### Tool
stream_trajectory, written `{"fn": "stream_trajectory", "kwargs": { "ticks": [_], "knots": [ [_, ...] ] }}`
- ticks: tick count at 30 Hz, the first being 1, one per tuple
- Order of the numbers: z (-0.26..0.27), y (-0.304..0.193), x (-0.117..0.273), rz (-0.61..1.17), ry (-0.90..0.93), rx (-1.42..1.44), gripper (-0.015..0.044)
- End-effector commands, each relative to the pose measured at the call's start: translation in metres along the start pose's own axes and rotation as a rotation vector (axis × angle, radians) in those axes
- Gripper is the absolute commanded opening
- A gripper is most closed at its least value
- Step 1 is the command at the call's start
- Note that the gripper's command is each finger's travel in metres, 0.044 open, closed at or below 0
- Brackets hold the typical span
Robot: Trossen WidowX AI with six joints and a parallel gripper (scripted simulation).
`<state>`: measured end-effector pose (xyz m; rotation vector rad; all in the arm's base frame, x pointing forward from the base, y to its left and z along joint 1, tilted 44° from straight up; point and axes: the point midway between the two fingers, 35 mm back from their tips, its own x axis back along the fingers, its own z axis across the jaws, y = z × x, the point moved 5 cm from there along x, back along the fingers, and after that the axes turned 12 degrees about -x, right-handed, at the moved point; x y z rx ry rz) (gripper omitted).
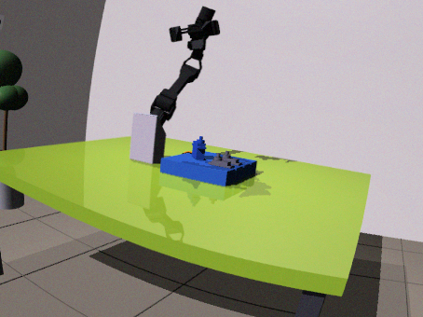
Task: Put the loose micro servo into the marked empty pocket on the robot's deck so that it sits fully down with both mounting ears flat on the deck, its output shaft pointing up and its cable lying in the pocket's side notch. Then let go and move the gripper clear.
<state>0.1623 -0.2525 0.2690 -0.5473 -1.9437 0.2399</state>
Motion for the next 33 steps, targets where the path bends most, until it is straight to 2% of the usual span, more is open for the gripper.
{"fn": "stream_trajectory", "kwargs": {
  "ticks": [1, 17, 33],
  "knots": [
    [-0.002, 0.022, -0.019, -0.116, 0.011, 0.066, 0.0440],
    [0.001, 0.124, -0.075, -0.595, 0.044, 0.327, 0.0440],
    [0.035, 0.230, -0.090, -1.091, 0.094, 0.530, 0.0440]
  ]
}}
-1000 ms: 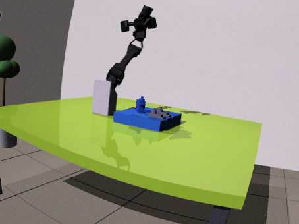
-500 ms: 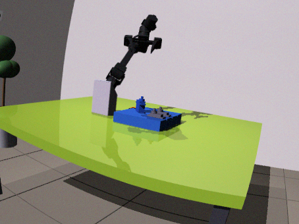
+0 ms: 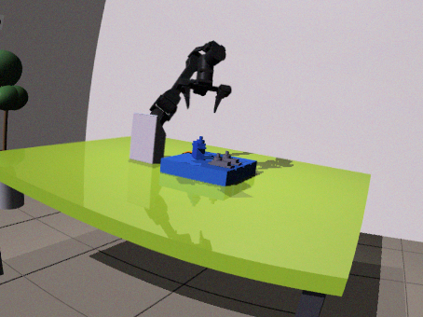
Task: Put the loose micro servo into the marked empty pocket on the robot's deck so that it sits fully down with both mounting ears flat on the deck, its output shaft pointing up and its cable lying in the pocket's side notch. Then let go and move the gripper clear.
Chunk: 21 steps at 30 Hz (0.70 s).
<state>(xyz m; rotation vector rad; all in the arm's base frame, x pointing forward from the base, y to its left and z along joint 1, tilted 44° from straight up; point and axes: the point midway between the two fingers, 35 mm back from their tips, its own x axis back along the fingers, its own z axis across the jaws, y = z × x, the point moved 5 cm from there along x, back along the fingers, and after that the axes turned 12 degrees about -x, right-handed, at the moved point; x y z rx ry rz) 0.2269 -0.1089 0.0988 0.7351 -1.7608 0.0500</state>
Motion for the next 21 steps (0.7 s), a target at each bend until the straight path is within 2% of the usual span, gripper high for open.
{"fn": "stream_trajectory", "kwargs": {
  "ticks": [1, 9, 21],
  "knots": [
    [0.000, 0.016, -0.022, -0.123, 0.004, 0.036, 0.0440],
    [-0.002, 0.054, -0.056, -0.353, 0.006, 0.096, 0.0440],
    [-0.001, 0.064, -0.081, -0.359, 0.005, 0.097, 0.0440]
  ]
}}
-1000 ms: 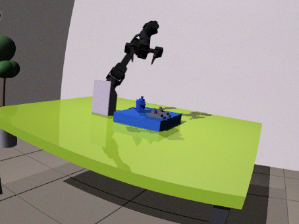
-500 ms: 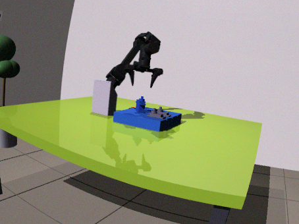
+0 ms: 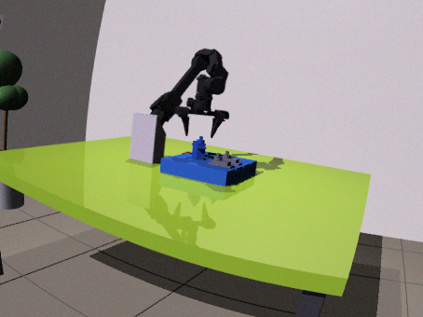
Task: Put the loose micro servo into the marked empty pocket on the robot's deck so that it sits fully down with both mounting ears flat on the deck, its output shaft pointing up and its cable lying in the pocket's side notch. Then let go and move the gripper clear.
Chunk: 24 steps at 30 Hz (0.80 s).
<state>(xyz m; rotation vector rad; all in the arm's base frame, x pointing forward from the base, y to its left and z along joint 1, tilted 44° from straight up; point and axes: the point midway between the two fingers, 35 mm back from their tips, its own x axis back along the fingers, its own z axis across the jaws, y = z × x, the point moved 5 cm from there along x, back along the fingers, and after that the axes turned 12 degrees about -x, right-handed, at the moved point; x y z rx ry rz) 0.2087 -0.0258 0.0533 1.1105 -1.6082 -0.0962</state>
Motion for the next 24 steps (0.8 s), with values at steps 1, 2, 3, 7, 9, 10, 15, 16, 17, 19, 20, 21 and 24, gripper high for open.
{"fn": "stream_trajectory", "kwargs": {
  "ticks": [1, 2, 3, 7, 9, 10, 15, 16, 17, 19, 20, 21, 24],
  "knots": [
    [0.001, 0.001, -0.007, -0.006, -0.003, -0.006, 0.0440],
    [0.001, 0.001, -0.008, -0.006, -0.003, -0.006, 0.0440],
    [0.001, 0.001, -0.009, -0.006, -0.003, -0.006, 0.0440],
    [0.001, 0.001, -0.014, -0.005, -0.003, -0.006, 0.0440],
    [0.001, 0.001, -0.017, -0.006, -0.003, -0.006, 0.0440],
    [0.001, 0.001, -0.018, -0.006, -0.003, -0.006, 0.0440],
    [0.001, 0.001, -0.026, -0.006, -0.003, -0.006, 0.0440],
    [0.001, 0.001, -0.027, -0.006, -0.003, -0.006, 0.0440],
    [0.001, 0.001, -0.027, -0.006, -0.003, -0.006, 0.0440],
    [0.001, 0.001, -0.027, -0.006, -0.003, -0.006, 0.0387],
    [0.001, 0.001, -0.027, -0.006, -0.003, -0.006, 0.0361],
    [0.001, 0.001, -0.027, -0.006, -0.003, -0.006, 0.0335],
    [0.001, 0.001, -0.027, -0.006, -0.003, -0.006, 0.0256]
  ]
}}
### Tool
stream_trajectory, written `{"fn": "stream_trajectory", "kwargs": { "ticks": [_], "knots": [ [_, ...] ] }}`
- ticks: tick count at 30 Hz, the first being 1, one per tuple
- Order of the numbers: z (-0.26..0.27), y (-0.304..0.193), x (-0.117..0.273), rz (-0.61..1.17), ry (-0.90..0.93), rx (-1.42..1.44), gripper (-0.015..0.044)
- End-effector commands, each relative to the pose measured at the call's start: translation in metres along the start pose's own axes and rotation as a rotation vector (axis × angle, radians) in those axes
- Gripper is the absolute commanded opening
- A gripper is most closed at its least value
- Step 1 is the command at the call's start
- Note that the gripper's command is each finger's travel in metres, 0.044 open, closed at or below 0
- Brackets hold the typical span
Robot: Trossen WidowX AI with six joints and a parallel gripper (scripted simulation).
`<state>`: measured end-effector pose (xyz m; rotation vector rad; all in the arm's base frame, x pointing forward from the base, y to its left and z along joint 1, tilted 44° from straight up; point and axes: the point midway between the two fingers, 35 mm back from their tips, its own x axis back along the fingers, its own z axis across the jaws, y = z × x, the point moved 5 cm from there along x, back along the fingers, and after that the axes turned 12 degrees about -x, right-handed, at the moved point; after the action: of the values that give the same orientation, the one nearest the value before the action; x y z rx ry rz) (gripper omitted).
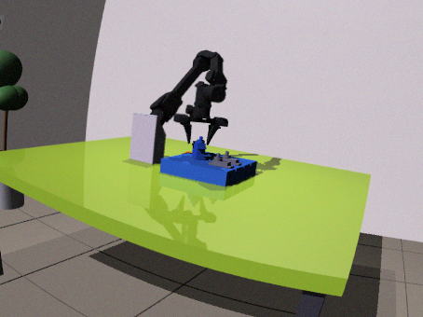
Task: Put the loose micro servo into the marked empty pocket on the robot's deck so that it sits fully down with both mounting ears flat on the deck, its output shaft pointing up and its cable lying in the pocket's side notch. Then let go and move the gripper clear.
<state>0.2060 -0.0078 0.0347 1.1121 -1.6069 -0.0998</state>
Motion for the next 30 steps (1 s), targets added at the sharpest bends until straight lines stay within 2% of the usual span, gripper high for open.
{"fn": "stream_trajectory", "kwargs": {
  "ticks": [1, 5, 10, 14, 20, 30],
  "knots": [
    [0.001, 0.001, -0.001, -0.003, -0.003, -0.005, 0.0230],
    [0.001, 0.001, -0.001, -0.003, -0.003, -0.005, 0.0125],
    [0.001, 0.001, -0.001, -0.003, -0.003, -0.005, 0.0092],
    [0.000, 0.000, 0.008, -0.002, -0.002, -0.006, 0.0000],
    [0.005, 0.007, 0.029, -0.002, -0.002, -0.005, 0.0000],
    [0.006, 0.010, 0.029, -0.003, -0.002, -0.005, 0.0000]
  ]
}}
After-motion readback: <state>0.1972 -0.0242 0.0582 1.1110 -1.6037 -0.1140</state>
